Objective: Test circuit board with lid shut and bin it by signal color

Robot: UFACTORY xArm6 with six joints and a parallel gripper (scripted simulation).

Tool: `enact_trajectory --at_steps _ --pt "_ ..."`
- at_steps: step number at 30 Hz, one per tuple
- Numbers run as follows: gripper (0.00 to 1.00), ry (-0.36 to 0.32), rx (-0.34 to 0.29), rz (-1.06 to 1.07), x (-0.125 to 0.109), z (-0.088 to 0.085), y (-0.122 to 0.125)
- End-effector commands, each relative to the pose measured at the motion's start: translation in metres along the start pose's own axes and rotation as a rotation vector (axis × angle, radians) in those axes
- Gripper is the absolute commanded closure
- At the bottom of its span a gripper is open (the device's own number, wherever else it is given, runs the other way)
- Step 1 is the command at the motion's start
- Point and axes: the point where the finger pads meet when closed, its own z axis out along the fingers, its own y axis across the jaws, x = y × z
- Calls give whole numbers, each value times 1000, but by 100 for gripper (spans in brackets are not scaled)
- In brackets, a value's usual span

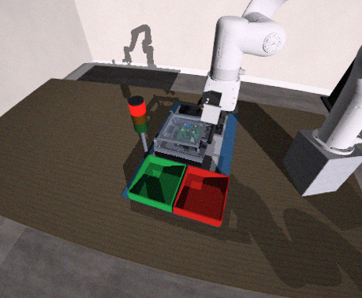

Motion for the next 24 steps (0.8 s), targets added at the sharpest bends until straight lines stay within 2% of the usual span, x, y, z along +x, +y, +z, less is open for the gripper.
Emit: enact_trajectory --at_steps 1,24 --pt "73 1 -3 0 -1 -1 1" --pt "73 1 -3 0 -1 19 1"
